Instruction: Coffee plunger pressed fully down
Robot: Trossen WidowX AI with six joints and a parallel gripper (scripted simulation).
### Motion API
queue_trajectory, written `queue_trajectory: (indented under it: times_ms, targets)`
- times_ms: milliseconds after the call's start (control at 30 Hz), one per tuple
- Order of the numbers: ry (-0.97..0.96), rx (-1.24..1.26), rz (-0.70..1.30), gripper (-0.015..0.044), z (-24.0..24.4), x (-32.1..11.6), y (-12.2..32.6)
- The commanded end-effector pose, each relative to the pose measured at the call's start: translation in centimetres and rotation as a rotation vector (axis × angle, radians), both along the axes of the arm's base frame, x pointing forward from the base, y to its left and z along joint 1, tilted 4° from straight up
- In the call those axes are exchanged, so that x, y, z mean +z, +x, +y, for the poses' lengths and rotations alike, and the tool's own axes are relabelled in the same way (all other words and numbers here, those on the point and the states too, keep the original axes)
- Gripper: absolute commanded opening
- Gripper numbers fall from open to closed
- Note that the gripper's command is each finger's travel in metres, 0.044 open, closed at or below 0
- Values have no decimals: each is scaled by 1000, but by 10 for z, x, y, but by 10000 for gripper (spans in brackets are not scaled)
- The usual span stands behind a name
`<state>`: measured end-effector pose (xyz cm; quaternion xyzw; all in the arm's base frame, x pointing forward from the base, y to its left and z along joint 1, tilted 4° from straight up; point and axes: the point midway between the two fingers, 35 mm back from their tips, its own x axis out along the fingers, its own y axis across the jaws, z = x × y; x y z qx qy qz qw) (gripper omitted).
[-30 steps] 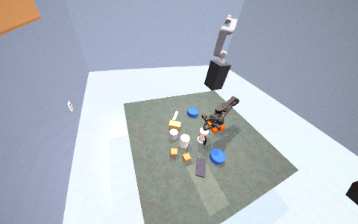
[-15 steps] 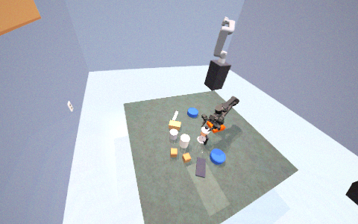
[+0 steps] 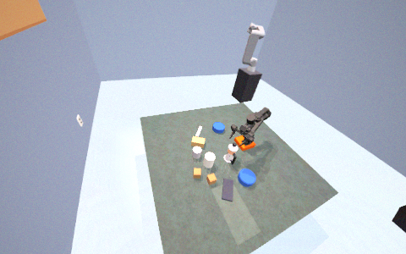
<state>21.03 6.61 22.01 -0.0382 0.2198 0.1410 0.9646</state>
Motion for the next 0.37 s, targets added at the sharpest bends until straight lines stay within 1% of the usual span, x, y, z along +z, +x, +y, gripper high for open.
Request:
queue_trajectory:
  times_ms: [0,333]
  targets:
    - [-1,-3,1,440,-5,33,-16]
    - [-1,-3,1,440,-5,32,-16]
